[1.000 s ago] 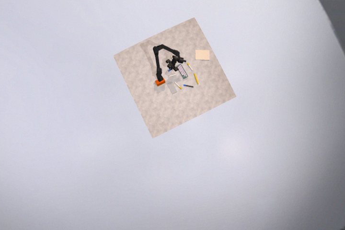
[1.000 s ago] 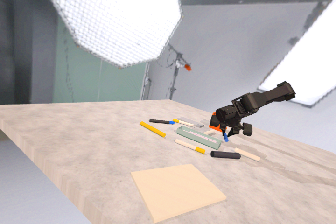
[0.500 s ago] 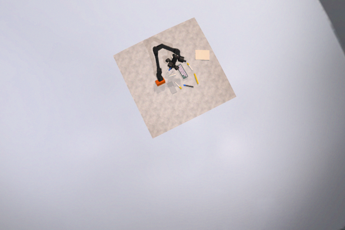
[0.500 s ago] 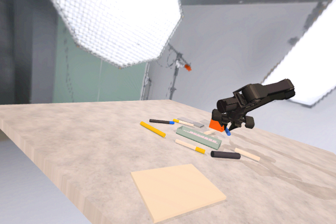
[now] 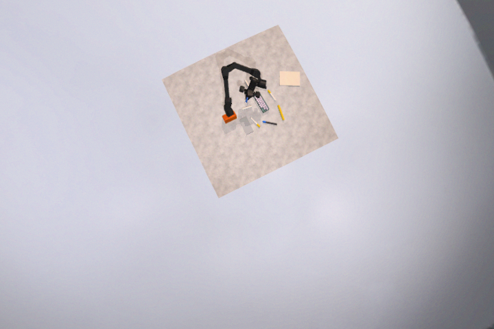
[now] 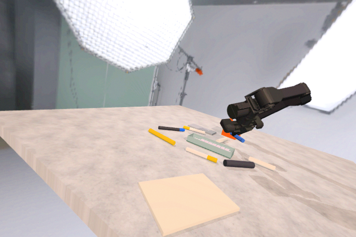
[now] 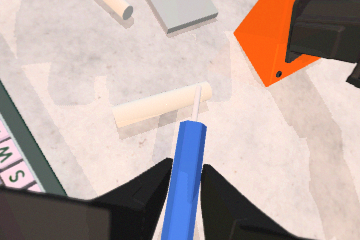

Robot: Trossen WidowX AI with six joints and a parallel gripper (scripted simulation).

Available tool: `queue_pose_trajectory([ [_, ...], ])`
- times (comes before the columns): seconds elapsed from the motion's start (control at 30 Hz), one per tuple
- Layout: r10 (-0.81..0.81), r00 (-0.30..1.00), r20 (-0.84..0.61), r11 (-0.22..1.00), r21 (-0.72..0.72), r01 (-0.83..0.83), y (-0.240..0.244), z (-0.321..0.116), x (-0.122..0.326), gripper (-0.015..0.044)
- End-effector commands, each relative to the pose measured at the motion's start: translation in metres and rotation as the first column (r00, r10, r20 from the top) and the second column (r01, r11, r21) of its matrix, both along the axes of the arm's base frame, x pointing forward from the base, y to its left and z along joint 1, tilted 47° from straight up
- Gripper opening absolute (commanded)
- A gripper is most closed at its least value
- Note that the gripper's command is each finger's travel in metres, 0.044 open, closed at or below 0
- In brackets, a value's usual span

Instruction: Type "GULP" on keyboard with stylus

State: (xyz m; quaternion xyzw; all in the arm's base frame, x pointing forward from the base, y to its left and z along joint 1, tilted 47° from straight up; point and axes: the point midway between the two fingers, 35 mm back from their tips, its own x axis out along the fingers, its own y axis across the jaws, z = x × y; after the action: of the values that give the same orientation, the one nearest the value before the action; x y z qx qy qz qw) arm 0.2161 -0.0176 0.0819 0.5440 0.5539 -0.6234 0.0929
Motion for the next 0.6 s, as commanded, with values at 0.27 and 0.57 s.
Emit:
queue_pose_trajectory([
  [0.27, 0.354, 0.911, 0.213, 0.927, 0.046, -0.372, -0.020, -0.007, 0.017, 0.0000],
  [0.57, 0.575, 0.739, 0.351, 0.779, 0.042, -0.626, -0.034, -0.013, 0.030, 0.0000],
])
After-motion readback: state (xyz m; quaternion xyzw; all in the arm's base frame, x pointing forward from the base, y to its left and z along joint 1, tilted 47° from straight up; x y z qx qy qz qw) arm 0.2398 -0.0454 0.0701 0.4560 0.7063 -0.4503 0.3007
